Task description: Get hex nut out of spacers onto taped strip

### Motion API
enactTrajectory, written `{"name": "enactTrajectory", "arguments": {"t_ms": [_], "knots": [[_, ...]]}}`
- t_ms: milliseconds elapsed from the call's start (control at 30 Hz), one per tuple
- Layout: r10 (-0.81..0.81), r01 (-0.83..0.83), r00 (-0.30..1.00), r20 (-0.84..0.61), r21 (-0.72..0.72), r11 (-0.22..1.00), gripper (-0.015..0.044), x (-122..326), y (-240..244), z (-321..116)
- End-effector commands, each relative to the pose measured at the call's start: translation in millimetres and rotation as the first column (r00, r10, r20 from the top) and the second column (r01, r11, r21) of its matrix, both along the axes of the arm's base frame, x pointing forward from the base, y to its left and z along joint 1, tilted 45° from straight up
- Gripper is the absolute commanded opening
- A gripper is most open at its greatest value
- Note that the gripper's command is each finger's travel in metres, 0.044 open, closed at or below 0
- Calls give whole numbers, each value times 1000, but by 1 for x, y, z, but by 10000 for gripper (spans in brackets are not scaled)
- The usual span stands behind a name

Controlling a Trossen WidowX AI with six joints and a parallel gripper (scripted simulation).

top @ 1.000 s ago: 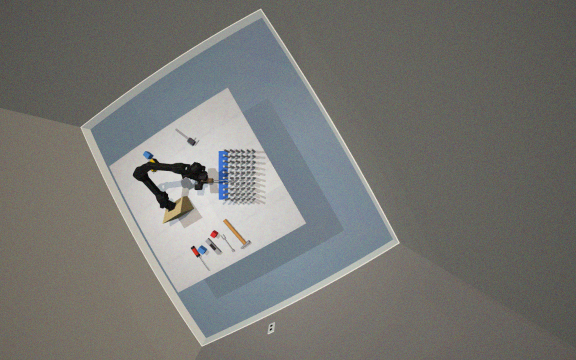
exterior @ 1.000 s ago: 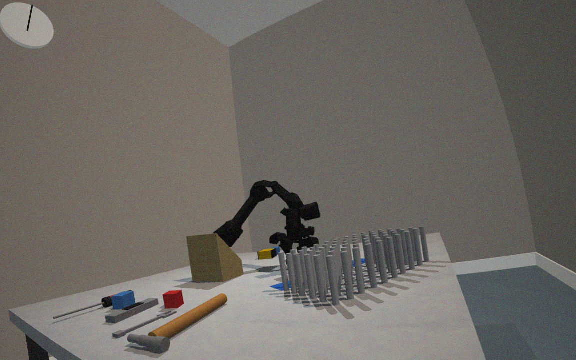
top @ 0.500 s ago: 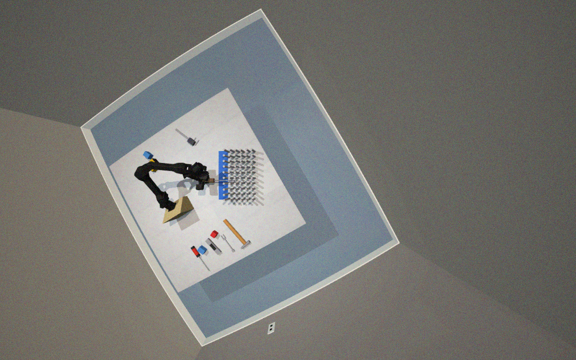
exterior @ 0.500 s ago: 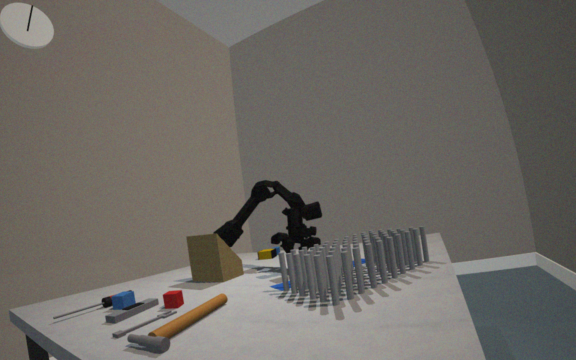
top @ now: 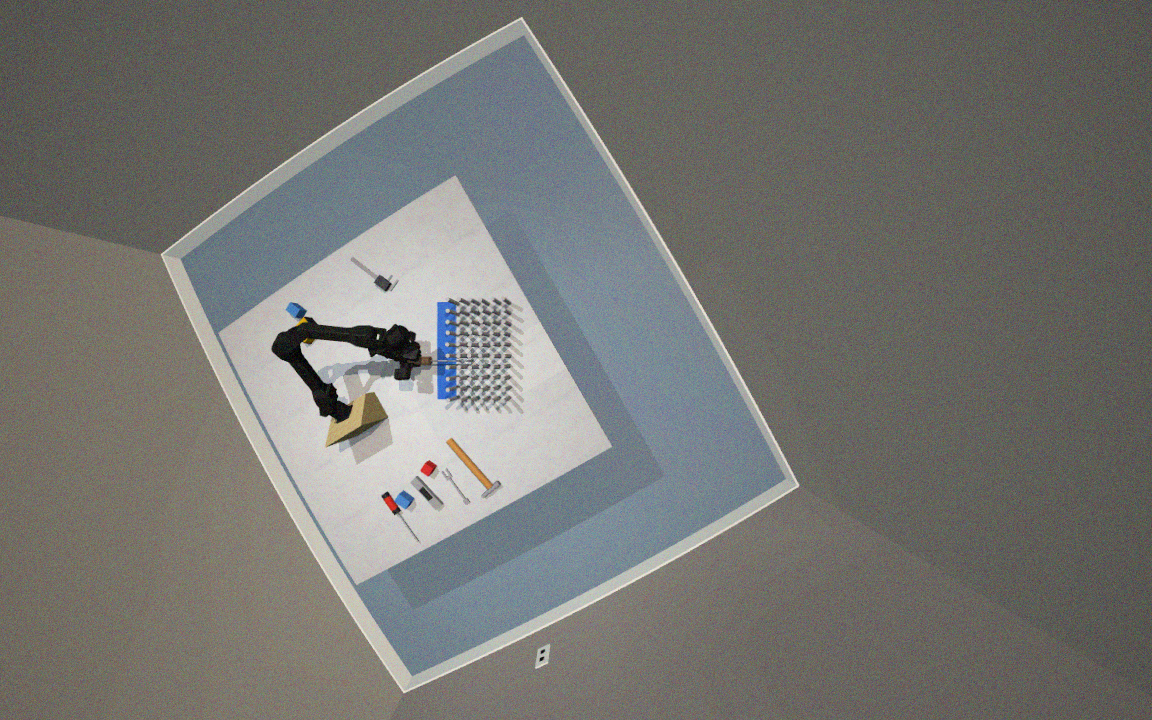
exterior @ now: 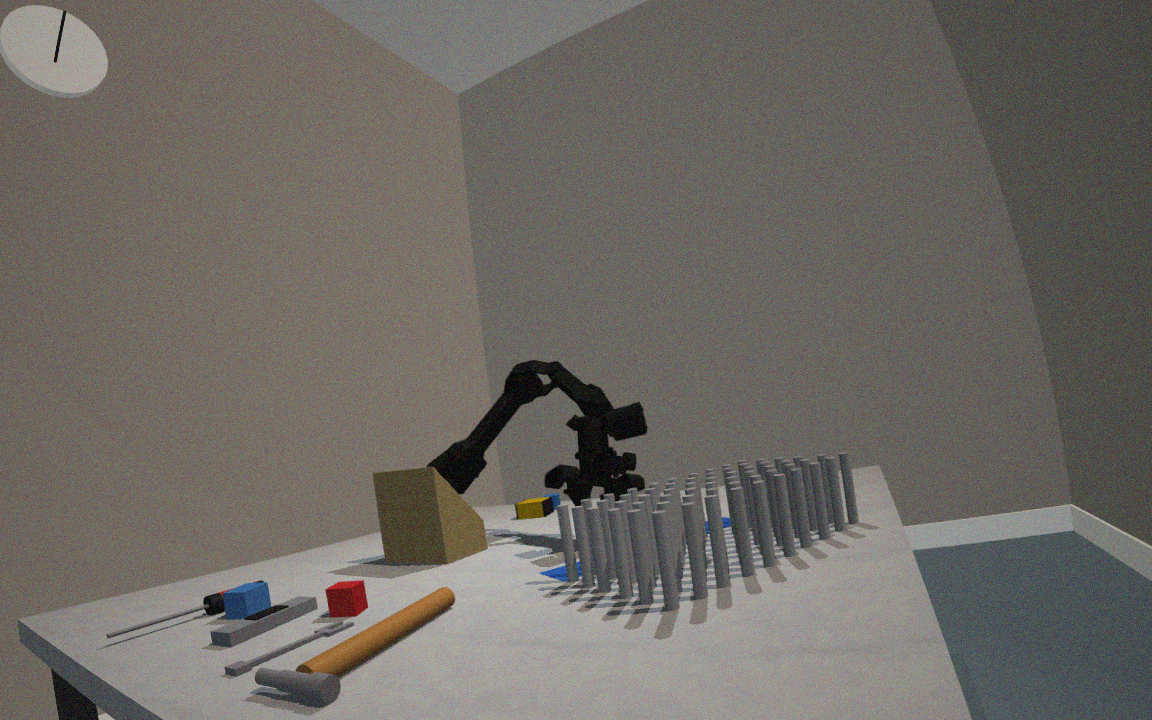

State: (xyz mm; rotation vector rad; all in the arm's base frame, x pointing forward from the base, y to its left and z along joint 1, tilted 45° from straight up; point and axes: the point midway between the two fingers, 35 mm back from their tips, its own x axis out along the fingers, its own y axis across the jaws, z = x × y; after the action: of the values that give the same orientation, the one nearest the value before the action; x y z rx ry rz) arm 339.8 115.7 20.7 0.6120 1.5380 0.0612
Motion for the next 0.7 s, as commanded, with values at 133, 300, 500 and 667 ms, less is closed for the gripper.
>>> {"name": "enactTrajectory", "arguments": {"t_ms": [133,300,500,667], "knots": [[3,-3,1000,5,0,1000,0,6,-1,-1],[3,-3,1000,6,0,1000,0,9,-2,-2],[3,-3,1000,6,0,1000,0,13,-3,-3],[3,-3,1000,6,0,1000,0,16,-4,-4]]}}
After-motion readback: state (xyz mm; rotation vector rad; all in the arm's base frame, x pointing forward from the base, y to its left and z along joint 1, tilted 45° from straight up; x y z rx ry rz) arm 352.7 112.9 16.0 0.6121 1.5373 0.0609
